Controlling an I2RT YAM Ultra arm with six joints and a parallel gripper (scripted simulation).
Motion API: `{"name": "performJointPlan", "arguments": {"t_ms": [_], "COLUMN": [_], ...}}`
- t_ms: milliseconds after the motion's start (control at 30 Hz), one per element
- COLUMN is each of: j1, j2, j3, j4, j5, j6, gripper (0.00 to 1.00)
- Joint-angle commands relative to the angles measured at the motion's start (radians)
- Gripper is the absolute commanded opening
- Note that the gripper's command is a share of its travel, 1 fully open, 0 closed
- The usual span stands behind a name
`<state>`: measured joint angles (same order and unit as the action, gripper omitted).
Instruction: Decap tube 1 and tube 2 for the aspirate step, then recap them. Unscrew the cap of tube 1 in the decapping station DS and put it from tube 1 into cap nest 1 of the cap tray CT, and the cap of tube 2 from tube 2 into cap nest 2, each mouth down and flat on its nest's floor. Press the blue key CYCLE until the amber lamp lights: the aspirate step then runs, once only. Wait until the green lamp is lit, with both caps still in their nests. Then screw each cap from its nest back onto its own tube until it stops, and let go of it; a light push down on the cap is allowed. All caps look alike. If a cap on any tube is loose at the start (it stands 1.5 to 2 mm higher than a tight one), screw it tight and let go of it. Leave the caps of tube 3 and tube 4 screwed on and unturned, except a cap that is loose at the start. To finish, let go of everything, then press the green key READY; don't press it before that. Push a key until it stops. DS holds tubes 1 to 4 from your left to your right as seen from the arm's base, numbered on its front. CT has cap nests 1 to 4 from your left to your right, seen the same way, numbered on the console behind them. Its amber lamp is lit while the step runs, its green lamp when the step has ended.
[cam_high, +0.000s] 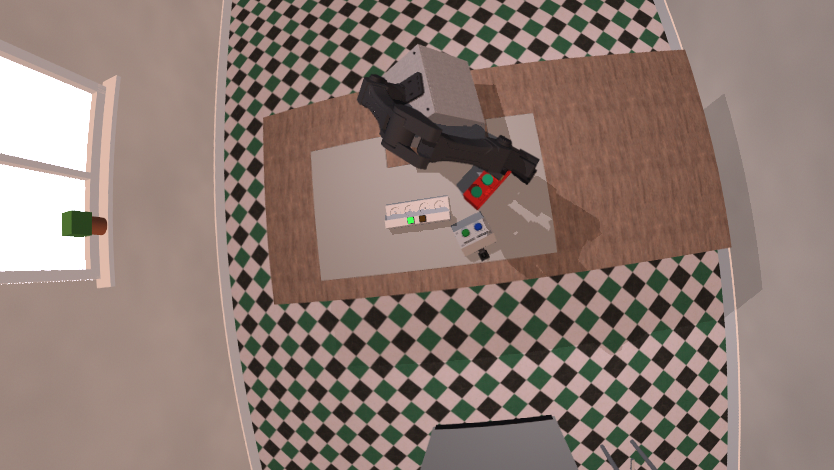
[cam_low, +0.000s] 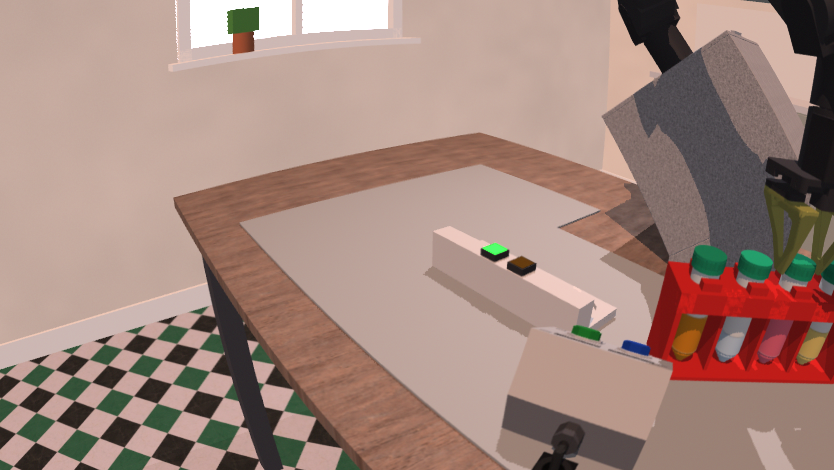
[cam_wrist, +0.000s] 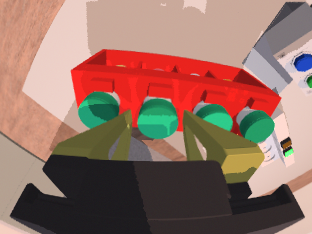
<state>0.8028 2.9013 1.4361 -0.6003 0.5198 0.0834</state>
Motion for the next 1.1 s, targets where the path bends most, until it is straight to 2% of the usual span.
{"name": "performJointPlan", "arguments": {"t_ms": [0,267,533,567,1067], "j1": [0.006,0.006,0.006,0.006,0.005], "j2": [-0.008,-0.008,-0.009,-0.009,-0.009], "j3": [0.003,0.002,0.002,0.002,0.002], "j4": [0.0,0.0,0.001,0.001,0.001], "j5": [0.0,0.0,0.0,0.0,0.0], "j6": [-0.161,-0.467,-0.467,-0.467,-0.434], "gripper": [0.49,0.49,0.49,0.0,0.0]}}
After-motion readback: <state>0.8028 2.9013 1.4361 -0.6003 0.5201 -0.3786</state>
